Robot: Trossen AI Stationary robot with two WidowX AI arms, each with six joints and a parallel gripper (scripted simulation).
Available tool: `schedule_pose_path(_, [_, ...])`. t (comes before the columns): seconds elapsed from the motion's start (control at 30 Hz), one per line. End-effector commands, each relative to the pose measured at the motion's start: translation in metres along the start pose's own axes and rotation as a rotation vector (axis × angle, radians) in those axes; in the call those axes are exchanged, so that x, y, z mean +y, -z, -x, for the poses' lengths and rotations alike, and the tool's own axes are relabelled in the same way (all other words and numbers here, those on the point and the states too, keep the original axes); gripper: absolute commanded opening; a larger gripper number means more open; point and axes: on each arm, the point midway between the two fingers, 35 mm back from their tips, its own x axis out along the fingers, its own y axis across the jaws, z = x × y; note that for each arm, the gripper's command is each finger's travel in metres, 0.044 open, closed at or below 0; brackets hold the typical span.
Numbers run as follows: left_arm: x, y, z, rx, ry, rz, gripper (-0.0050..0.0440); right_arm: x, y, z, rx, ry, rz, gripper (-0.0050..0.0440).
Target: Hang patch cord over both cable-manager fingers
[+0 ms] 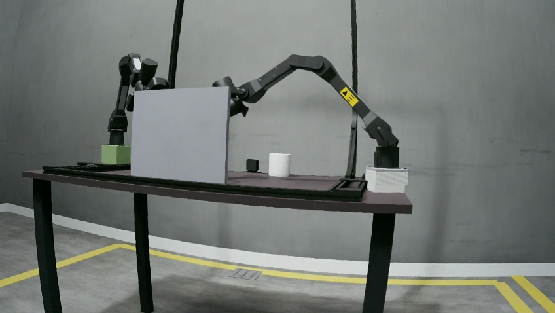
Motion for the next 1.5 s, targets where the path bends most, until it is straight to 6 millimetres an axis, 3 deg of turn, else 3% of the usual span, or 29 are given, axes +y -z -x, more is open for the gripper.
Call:
schedule_pose_path(0.0, [-0.004, -0.005, 0.002, -0.002, -0.007, 0.012, 0.0025, -0.001, -0.011, 0.006, -0.027, 0.003, 0.006, 0.004])
schedule_pose_path(1.47, [-0.003, -0.018, 0.02, 0.057, -0.103, 0.051, 0.0025, -0.001, -0.011, 0.006, -0.027, 0.003, 0.006, 0.004])
